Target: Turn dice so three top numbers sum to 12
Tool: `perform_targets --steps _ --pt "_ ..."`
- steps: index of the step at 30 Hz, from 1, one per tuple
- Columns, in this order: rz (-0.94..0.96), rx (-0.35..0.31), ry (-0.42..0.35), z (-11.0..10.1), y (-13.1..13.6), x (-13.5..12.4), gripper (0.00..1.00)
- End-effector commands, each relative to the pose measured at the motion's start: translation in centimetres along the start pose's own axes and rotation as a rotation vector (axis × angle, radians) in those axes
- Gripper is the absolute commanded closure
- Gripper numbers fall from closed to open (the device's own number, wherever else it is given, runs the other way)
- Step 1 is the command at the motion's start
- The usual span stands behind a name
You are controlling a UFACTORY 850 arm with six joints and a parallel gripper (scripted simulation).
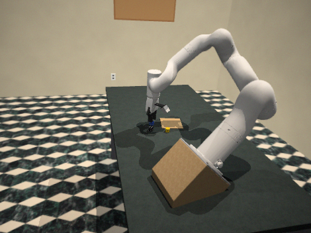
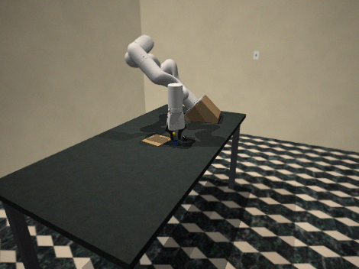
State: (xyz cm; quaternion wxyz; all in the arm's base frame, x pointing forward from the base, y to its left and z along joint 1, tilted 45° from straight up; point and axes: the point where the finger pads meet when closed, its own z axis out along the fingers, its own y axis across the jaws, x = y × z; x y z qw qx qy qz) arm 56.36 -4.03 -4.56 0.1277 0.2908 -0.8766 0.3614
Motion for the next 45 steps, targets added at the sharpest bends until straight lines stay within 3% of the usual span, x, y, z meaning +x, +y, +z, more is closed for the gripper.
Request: perform_targets --steps 1,29,45 --pt "0.001 0.001 -0.001 -0.1 0.0 -0.1 0.58" --pt "0.001 0.001 -0.001 0.0 0.0 -0.1 0.58" --pt "0.001 0.001 -0.001 2.1 0.0 -0.1 0.58"
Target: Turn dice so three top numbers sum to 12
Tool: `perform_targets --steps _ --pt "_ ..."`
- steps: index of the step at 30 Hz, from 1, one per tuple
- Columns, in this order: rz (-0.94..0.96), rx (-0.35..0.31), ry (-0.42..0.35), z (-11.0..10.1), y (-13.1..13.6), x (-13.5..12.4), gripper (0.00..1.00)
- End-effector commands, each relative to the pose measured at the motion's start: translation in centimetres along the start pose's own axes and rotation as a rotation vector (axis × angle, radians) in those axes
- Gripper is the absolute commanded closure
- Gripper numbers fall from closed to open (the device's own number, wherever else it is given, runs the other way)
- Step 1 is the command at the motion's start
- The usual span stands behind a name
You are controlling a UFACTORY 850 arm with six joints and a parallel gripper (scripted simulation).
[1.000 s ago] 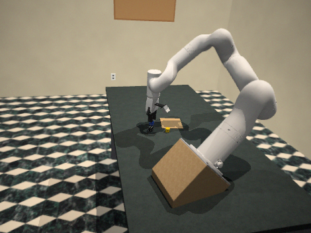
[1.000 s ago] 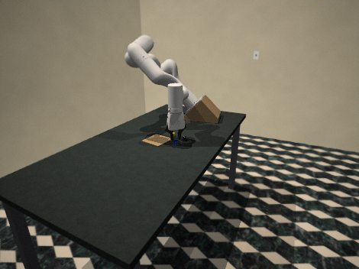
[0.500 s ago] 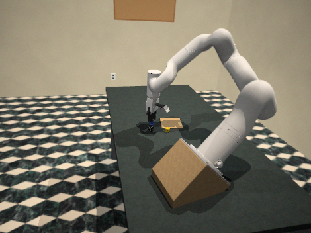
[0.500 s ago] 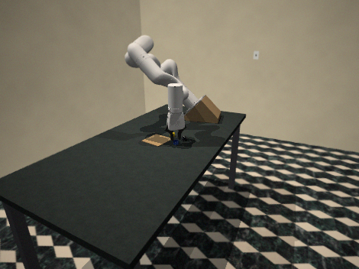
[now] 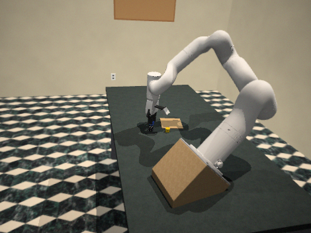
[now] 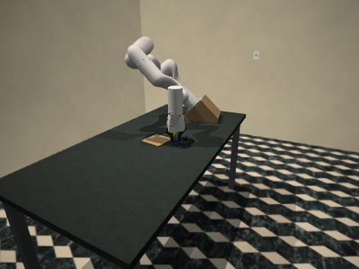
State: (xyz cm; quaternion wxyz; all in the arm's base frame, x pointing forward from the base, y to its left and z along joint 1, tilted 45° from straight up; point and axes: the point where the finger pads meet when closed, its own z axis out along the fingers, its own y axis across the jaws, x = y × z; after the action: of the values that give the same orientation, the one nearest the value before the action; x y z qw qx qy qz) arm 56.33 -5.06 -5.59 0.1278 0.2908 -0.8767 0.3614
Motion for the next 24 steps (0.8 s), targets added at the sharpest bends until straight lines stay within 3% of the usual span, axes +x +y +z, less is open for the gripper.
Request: perform_targets --steps 1,24 --pt "0.001 0.001 -0.002 0.76 -0.05 -0.07 0.58" --pt "0.001 0.001 -0.002 1.37 -0.05 -0.07 0.58"
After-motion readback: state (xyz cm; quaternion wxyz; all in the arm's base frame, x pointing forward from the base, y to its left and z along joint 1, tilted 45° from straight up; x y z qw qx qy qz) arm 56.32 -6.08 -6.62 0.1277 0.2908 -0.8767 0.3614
